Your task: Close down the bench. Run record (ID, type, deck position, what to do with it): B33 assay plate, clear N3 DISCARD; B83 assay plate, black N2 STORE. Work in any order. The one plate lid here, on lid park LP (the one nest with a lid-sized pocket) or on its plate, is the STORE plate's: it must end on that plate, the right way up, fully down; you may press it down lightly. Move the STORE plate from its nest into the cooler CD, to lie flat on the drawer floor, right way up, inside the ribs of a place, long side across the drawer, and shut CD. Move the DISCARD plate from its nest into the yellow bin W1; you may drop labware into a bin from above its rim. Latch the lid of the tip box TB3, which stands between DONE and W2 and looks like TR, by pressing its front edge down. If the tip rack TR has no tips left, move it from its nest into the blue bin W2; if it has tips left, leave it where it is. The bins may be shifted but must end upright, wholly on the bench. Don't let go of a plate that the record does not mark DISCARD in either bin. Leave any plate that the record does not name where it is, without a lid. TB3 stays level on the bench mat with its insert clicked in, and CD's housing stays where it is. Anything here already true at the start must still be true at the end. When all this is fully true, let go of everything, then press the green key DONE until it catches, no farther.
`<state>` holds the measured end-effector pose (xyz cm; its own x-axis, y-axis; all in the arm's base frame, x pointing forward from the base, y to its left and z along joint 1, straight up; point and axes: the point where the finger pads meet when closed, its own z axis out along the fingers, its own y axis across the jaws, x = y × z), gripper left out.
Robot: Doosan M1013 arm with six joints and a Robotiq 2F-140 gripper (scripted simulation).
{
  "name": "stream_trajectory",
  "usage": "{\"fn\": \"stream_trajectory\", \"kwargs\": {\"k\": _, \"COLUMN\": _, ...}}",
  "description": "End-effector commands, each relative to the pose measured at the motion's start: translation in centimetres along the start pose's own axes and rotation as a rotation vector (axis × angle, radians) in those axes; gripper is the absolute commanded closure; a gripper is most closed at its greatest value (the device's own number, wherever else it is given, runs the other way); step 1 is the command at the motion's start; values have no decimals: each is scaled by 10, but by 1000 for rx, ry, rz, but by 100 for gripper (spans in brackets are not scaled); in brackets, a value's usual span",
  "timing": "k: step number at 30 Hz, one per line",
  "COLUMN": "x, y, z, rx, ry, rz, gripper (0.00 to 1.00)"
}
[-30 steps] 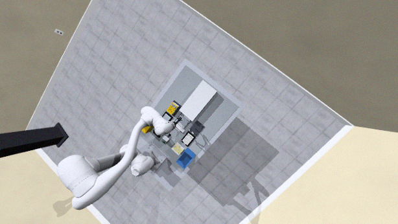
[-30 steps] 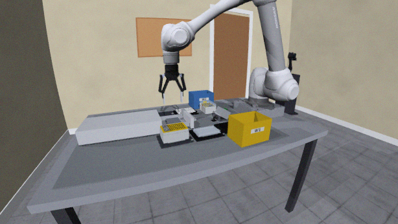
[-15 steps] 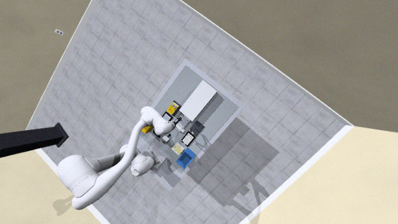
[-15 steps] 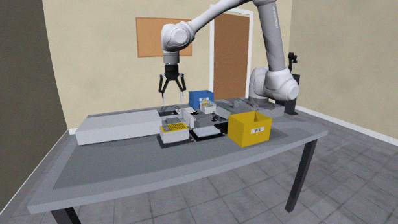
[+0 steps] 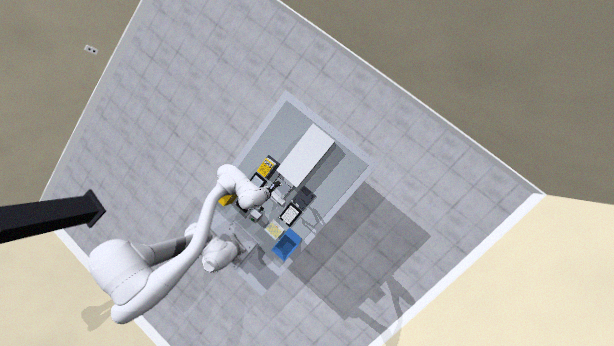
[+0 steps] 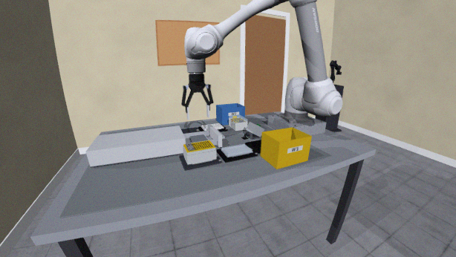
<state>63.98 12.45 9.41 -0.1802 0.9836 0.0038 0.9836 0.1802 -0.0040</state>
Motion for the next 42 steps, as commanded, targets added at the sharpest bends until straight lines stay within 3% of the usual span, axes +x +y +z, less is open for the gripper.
{"fn": "stream_trajectory", "kwargs": {"k": 1, "x": 0, "y": 0, "z": 0, "rx": 0, "ry": 0, "rz": 0, "gripper": 34}}
{"fn": "stream_trajectory", "kwargs": {"k": 28, "x": 0, "y": -93, "z": 21, "rx": 0, "ry": 0, "rz": 0, "gripper": 45}}
{"fn": "stream_trajectory", "kwargs": {"k": 29, "x": 0, "y": -97, "z": 22, "rx": 0, "ry": 0, "rz": 0, "gripper": 100}}
{"fn": "stream_trajectory", "kwargs": {"k": 42, "x": 0, "y": -140, "z": 31, "rx": 0, "ry": 0, "rz": 0, "gripper": 100}}
